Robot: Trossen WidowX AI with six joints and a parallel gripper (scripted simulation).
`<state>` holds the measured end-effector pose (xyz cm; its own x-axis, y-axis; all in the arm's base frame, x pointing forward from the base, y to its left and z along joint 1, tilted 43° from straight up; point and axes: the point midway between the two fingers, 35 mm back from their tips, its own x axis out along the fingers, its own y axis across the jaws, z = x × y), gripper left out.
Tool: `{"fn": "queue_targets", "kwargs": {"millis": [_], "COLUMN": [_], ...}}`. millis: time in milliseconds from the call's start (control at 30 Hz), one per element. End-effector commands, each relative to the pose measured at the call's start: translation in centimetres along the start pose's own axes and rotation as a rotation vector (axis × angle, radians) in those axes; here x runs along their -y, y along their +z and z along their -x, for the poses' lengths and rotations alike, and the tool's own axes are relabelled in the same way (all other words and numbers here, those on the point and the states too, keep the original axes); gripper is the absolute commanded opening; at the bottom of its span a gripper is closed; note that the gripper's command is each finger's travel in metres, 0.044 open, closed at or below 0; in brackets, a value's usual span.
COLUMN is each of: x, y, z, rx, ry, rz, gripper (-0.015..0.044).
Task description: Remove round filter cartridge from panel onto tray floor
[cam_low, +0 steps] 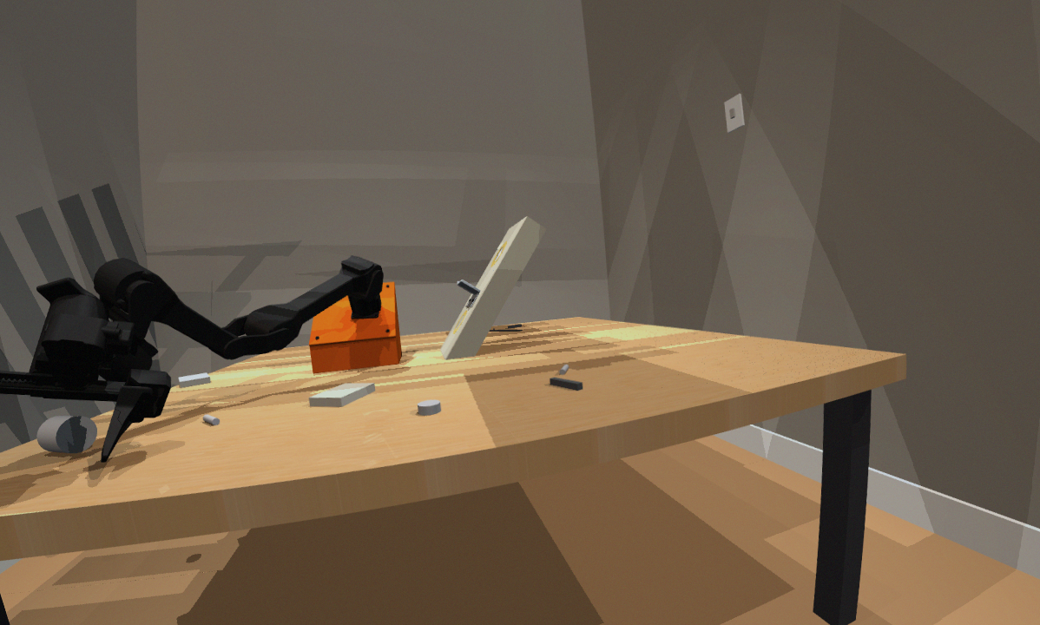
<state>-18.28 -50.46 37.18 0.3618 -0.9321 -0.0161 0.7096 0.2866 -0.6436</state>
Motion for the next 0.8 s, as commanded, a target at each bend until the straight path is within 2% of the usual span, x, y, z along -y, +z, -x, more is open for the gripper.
{"fn": "queue_targets", "kwargs": {"millis": [0,100,367,533,767], "x": [0.0,0.7,3.4,3.4,0.9], "y": [0.1,2.2,13.1,20.7,30.4], "z": [0.0,0.7,5.5,9.4,15.1], "rx": [0.002,0.031,0.163,0.263,0.403], "ry": [-0.002,-0.028,-0.195,-0.298,-0.428], "rz": [0.004,0.059,0.366,0.565,0.836], "gripper": [0.0374,0.0295,0.0090,0.0090,0.0090]}}
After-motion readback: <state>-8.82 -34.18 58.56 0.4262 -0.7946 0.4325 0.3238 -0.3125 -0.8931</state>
